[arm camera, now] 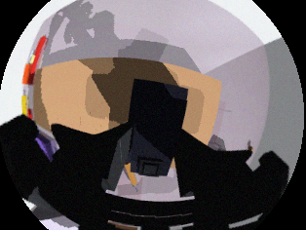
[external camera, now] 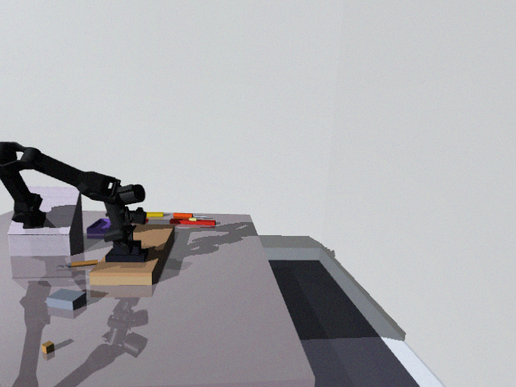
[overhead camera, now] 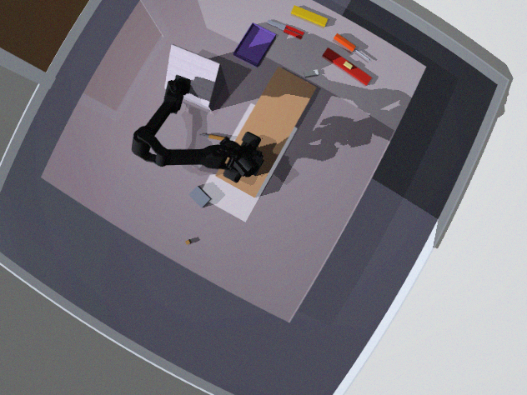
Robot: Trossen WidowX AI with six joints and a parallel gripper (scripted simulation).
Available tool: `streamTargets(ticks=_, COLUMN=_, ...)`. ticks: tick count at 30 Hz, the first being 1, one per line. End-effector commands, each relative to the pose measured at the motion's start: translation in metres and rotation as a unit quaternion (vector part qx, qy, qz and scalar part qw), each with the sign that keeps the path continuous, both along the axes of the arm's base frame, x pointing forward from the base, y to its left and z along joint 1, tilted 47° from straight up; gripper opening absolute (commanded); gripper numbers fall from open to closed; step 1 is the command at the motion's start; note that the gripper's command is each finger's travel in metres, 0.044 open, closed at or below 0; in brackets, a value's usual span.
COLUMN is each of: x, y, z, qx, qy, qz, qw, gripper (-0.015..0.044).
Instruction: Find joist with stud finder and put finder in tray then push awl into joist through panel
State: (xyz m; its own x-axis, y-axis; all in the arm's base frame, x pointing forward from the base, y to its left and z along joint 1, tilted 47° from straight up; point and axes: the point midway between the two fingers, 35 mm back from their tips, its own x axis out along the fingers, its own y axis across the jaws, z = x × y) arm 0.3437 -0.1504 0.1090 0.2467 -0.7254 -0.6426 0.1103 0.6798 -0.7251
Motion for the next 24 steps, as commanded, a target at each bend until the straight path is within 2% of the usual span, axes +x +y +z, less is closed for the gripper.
streamTargets(ticks=1, x=-0.003, y=-0.016, z=0.017, qx=-0.003, qy=-0.005, qz=-0.005, qw=1.0, gripper=0.0)
streamTargets(ticks=9, x=-0.006, y=-0.035, z=0.039, qx=-0.004, qy=-0.005, qz=-0.005, qw=1.0, gripper=0.0)
streamTargets(ticks=24, x=-0.005, y=-0.031, z=0.035, qx=-0.002, qy=-0.003, qz=-0.003, qw=1.0, gripper=0.0)
